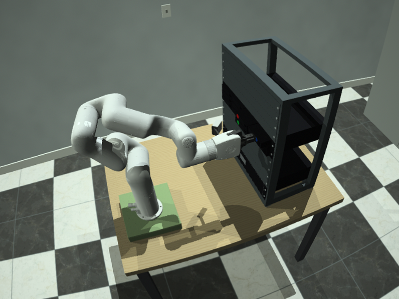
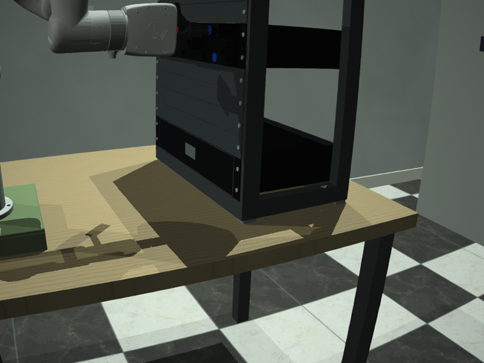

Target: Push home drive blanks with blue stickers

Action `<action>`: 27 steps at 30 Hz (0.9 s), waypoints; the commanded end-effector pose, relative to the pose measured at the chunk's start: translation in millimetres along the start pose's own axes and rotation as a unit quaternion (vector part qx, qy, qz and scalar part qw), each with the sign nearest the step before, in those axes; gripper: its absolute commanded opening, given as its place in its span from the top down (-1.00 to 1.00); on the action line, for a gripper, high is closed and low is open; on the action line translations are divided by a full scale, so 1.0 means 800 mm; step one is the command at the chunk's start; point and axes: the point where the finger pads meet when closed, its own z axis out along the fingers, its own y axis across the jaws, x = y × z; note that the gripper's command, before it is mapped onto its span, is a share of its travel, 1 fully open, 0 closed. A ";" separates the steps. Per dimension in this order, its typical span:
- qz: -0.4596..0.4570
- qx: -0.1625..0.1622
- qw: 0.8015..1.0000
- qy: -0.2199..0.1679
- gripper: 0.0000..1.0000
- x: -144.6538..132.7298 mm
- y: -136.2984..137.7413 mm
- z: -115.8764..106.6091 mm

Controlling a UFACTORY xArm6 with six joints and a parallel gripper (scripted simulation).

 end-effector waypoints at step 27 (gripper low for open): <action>0.000 -0.002 1.000 0.000 1.00 0.000 0.003 0.025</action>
